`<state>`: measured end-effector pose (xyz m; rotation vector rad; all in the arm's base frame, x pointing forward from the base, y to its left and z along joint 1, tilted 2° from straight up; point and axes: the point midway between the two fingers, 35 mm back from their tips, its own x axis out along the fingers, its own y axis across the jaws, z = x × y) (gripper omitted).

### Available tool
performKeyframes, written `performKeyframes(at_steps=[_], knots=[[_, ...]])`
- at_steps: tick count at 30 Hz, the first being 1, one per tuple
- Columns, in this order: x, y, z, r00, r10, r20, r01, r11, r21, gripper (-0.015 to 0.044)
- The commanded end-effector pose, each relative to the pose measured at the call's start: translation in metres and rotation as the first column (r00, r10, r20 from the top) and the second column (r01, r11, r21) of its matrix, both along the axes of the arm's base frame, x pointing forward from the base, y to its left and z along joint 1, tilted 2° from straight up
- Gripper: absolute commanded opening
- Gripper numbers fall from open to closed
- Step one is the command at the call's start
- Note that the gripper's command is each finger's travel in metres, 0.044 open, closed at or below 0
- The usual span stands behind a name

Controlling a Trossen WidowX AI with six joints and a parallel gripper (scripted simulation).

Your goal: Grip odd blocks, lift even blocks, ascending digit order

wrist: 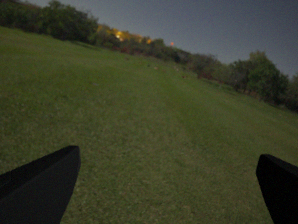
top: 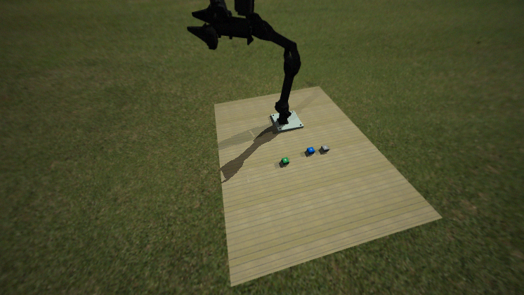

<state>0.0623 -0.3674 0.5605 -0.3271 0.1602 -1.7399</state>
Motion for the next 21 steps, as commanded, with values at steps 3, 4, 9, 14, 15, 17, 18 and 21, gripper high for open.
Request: performKeyframes(at_steps=[3,4,9,14,15,17,18,21], knots=[[0.091,-0.014,-0.082,0.96,0.268,-0.086,-0.236,0.932,0.274,0.04],[0.107,-0.013,-0.097,0.944,0.317,-0.096,-0.271,0.906,0.325,0.04],[0.181,0.014,-0.178,0.826,0.551,-0.114,-0.399,0.716,0.573,0.04],[0.238,0.069,-0.258,0.661,0.746,-0.078,-0.42,0.454,0.786,0.04],[0.246,0.083,-0.274,0.625,0.778,-0.064,-0.409,0.396,0.822,0.04],[0.259,0.114,-0.304,0.55,0.835,-0.032,-0.371,0.278,0.886,0.04],[0.264,0.131,-0.319,0.512,0.859,-0.013,-0.343,0.219,0.914,0.04],[0.271,0.184,-0.36,0.4,0.915,0.052,-0.226,0.043,0.973,0.04]])
